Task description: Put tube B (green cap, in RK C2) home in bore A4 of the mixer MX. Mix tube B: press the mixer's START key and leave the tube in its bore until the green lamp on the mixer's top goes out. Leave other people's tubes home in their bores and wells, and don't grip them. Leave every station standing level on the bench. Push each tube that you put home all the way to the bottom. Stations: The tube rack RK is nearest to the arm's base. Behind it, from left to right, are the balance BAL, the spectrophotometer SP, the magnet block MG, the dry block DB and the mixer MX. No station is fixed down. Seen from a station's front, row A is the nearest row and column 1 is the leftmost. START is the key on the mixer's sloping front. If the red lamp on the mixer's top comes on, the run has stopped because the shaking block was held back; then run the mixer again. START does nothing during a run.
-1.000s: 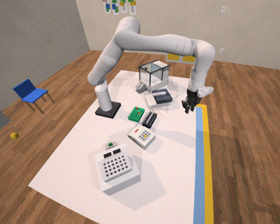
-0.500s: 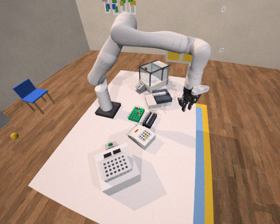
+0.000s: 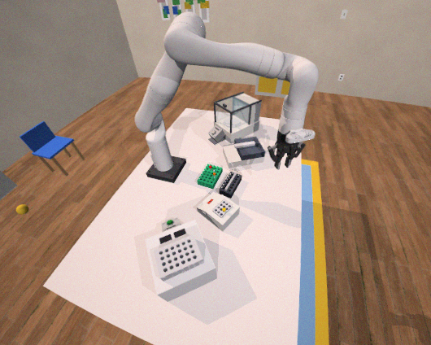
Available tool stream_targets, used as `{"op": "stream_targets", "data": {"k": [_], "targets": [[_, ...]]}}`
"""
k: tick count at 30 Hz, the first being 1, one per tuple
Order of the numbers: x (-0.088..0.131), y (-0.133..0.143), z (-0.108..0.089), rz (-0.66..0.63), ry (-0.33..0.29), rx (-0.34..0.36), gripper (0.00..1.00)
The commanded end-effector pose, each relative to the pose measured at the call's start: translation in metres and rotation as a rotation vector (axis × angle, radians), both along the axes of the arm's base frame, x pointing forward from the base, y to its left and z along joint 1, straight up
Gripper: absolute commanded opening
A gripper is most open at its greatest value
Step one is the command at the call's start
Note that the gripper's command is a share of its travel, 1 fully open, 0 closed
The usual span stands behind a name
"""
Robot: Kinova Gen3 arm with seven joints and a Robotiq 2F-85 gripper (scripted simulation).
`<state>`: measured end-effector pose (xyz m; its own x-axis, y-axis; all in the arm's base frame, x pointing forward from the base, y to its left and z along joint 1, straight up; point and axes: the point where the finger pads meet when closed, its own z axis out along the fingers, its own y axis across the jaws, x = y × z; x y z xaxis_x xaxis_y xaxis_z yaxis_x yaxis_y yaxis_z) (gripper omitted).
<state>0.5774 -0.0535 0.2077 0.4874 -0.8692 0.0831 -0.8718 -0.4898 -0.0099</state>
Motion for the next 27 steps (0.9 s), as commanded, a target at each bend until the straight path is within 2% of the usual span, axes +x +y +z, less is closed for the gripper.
{"op": "stream_targets", "data": {"k": [1,27], "targets": [[-0.004,0.001,0.002,-0.028,-0.003,0.001,0.42],[-0.035,0.006,0.011,-0.248,-0.007,0.011,0.42]]}}
